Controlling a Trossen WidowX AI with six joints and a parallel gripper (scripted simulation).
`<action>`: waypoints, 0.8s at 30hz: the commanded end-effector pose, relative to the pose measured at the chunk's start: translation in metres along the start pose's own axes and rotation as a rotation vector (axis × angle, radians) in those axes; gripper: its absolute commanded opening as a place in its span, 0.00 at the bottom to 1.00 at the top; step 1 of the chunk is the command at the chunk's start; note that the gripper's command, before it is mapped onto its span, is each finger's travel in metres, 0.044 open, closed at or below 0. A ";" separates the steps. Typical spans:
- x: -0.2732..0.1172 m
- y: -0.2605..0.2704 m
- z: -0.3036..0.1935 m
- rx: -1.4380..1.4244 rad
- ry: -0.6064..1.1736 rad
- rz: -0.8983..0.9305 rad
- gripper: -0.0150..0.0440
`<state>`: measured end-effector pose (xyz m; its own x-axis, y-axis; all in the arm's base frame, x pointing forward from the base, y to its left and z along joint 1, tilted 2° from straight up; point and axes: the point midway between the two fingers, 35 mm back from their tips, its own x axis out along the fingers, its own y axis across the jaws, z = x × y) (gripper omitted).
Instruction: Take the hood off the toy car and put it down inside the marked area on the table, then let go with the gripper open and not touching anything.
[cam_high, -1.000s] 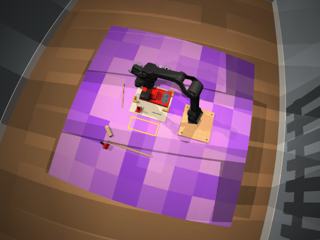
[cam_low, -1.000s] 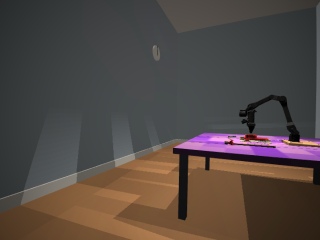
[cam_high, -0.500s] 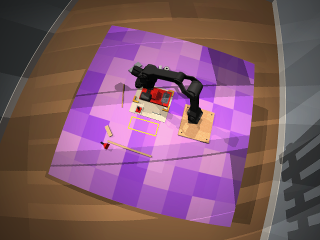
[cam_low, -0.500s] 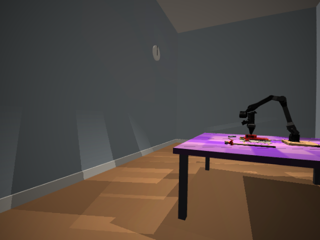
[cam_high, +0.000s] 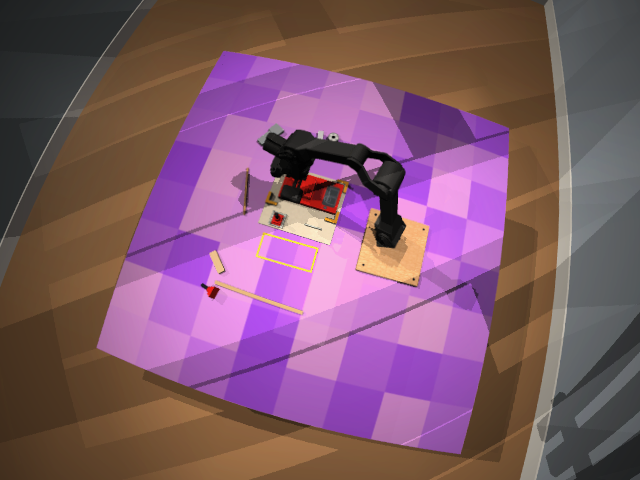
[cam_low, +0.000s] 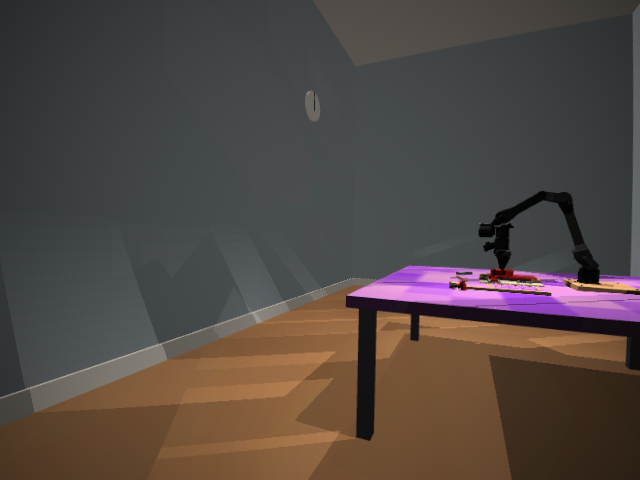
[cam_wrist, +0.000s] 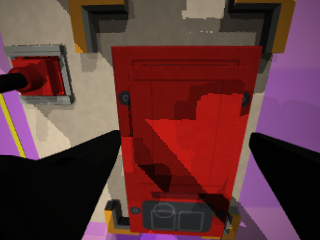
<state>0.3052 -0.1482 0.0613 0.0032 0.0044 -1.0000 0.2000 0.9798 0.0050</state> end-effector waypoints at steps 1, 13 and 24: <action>0.003 0.000 -0.001 0.004 0.004 0.002 1.00; 0.009 0.000 -0.001 0.004 0.004 0.002 1.00; 0.015 0.000 -0.001 0.004 0.004 0.002 1.00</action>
<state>0.3052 -0.1482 0.0496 0.0033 0.0044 -1.0000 0.2000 0.9798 0.0050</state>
